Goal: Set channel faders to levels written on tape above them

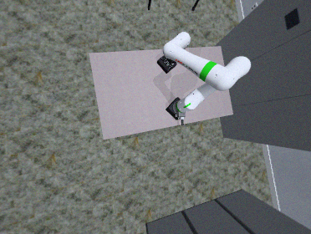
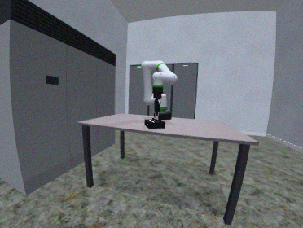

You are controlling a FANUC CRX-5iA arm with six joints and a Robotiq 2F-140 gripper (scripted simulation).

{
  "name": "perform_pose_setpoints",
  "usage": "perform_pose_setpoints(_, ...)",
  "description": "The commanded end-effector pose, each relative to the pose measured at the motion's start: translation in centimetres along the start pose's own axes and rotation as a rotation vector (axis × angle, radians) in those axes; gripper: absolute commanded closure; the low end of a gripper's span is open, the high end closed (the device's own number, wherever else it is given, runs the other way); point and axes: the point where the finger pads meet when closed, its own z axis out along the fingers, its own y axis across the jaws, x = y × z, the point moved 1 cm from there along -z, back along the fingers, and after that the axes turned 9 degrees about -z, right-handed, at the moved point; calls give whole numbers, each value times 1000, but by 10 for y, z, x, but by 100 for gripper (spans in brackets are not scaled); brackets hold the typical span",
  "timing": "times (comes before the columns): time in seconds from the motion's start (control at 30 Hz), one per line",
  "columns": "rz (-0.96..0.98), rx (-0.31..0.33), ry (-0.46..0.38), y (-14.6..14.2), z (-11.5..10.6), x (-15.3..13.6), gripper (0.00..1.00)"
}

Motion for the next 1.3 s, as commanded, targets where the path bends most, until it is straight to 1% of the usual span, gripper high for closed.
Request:
perform_pose_setpoints(0.0,0,0,0,0,0,0,100)
perform_pose_setpoints(0.27,0,0,0,0,-4,0,100)
perform_pose_setpoints(0.63,0,0,0,0,-34,0,100)
perform_pose_setpoints(0.87,0,0,0,0,-40,0,100)
perform_pose_setpoints(1.27,0,0,0,0,-40,0,100)
